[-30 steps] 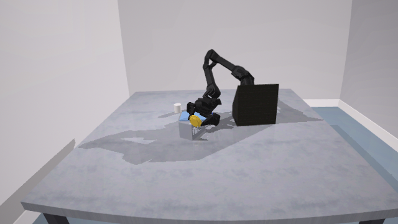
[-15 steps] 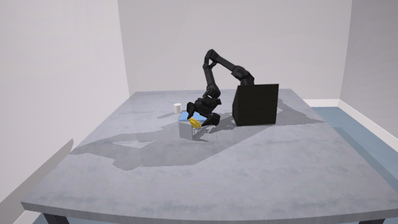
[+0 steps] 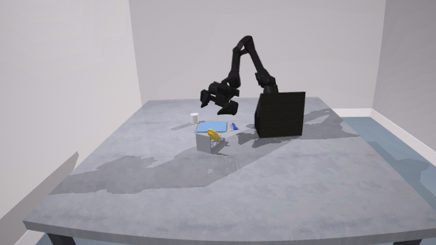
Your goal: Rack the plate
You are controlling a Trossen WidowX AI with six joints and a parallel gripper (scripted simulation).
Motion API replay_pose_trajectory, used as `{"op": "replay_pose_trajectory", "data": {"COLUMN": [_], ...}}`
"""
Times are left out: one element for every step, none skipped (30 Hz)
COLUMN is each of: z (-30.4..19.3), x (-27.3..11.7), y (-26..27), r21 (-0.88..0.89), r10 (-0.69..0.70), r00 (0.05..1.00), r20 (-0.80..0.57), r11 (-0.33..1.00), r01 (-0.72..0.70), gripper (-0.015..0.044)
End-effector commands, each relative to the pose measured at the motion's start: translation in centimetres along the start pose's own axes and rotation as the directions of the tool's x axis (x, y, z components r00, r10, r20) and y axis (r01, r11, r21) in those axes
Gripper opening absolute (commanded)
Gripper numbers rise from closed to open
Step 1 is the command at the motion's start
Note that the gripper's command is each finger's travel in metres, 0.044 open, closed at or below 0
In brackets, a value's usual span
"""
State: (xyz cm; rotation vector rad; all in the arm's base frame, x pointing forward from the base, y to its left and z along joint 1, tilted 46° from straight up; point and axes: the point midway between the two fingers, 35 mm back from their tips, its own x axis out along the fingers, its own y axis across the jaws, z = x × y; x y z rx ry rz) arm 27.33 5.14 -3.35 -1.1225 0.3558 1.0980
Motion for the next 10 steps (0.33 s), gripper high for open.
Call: {"op": "replay_pose_trajectory", "data": {"z": [0.83,0.82,0.81,0.8,0.79,0.78,0.77,0.77,0.76,0.76], "x": [-0.25,-0.24,-0.19,-0.11,-0.03,0.05,0.12,0.18,0.24,0.29], "y": [-0.07,-0.06,-0.01,0.06,0.15,0.25,0.34,0.43,0.53,0.63], "r21": [0.013,0.018,0.032,0.057,0.086,0.116,0.145,0.173,0.202,0.23], "r10": [0.001,0.003,0.011,0.023,0.038,0.053,0.068,0.083,0.098,0.113], "r00": [1.0,1.0,1.0,1.0,0.999,0.998,0.997,0.995,0.993,0.99], "r20": [-0.001,-0.002,-0.007,-0.016,-0.027,-0.037,-0.048,-0.059,-0.069,-0.08], "r11": [1.0,1.0,0.999,0.998,0.996,0.992,0.988,0.982,0.976,0.969], "r01": [-0.001,-0.003,-0.01,-0.022,-0.036,-0.049,-0.061,-0.072,-0.083,-0.092], "gripper": [0.04,0.04,0.04,0.04,0.04,0.04,0.04,0.04,0.04,0.04]}}
